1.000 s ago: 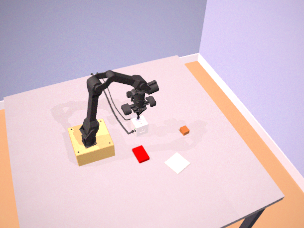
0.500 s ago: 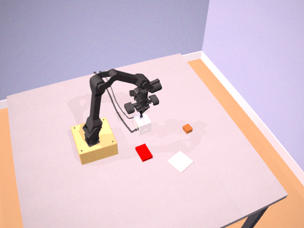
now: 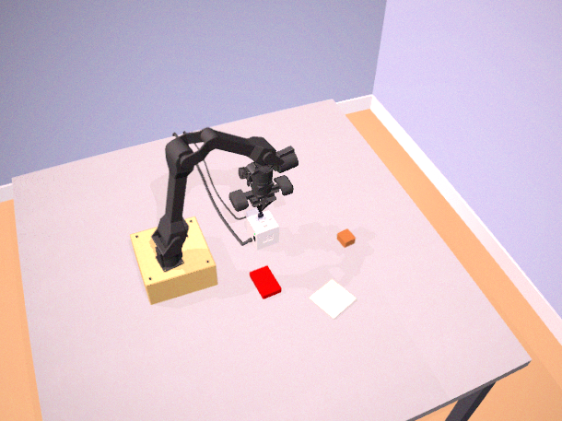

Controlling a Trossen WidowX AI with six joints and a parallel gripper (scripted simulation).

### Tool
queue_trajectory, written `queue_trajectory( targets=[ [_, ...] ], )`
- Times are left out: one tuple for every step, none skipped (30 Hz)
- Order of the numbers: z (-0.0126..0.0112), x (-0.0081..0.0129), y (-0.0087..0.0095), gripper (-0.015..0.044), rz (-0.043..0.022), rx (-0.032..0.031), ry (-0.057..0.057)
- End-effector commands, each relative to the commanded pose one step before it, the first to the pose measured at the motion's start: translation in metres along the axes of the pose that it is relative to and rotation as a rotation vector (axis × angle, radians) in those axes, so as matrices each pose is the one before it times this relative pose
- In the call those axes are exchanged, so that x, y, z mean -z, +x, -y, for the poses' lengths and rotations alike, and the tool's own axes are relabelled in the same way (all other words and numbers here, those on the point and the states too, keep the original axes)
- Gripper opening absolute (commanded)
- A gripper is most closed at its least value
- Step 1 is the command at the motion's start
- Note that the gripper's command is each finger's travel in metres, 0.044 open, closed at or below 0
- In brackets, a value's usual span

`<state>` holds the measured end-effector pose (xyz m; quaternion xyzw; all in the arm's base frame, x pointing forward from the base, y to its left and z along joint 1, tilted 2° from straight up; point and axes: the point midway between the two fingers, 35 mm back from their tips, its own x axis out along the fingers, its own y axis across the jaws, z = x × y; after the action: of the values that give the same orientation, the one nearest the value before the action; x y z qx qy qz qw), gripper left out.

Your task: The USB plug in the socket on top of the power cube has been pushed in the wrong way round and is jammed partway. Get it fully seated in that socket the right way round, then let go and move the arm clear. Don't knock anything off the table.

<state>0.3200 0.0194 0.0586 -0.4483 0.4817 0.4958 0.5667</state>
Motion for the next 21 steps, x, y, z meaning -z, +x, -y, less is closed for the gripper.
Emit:
queue_trajectory(
  targets=[
    [-0.00019, -0.00044, 0.00106, 0.0000, 0.00337, -0.00137, -0.0035],
    [0.00000, 0.00001, 0.00012, 0.0000, 0.00000, 0.00000, 0.0000],
    [0.00000, 0.00001, 0.00012, 0.0000, 0.00000, 0.00000, 0.0000],
    [0.00000, 0.00001, 0.00012, 0.0000, 0.00000, 0.00000, 0.0000],
    [0.00000, 0.00001, 0.00012, 0.0000, 0.00000, 0.00000, 0.0000],
    [0.00000, 0.00001, 0.00012, 0.0000, 0.00000, 0.00000, 0.0000],
    [0.00000, 0.00001, 0.00012, 0.0000, 0.00000, 0.00000, 0.0000],
    [0.00000, 0.00001, 0.00012, 0.0000, 0.00000, 0.00000, 0.0000],
    [0.00000, 0.00001, 0.00012, 0.0000, 0.00000, 0.00000, 0.0000],
    [0.00000, 0.00001, 0.00012, 0.0000, 0.00000, 0.00000, 0.0000],
    [0.00000, 0.00001, 0.00012, 0.0000, 0.00000, 0.00000, 0.0000],
    [0.00000, 0.00001, 0.00012, 0.0000, 0.00000, 0.00000, 0.0000],
    [0.00000, 0.00001, 0.00012, 0.0000, 0.00000, 0.00000, 0.0000],
    [0.00000, 0.00001, 0.00012, 0.0000, 0.00000, 0.00000, 0.0000],
    [0.00000, 0.00001, 0.00012, 0.0000, 0.00000, 0.00000, 0.0000],
    [0.00000, 0.00001, 0.00012, 0.0000, 0.00000, 0.00000, 0.0000],
    [0.00000, 0.00001, 0.00012, 0.0000, 0.00000, 0.00000, 0.0000],
    [0.00000, 0.00001, 0.00012, 0.0000, 0.00000, 0.00000, 0.0000],
    [0.00000, 0.00001, 0.00012, 0.0000, 0.00000, 0.00000, 0.0000],
    [0.00000, 0.00001, 0.00012, 0.0000, 0.00000, 0.00000, 0.0000],
    [0.00000, 0.00001, 0.00012, 0.0000, 0.00000, 0.00000, 0.0000]
  ],
)
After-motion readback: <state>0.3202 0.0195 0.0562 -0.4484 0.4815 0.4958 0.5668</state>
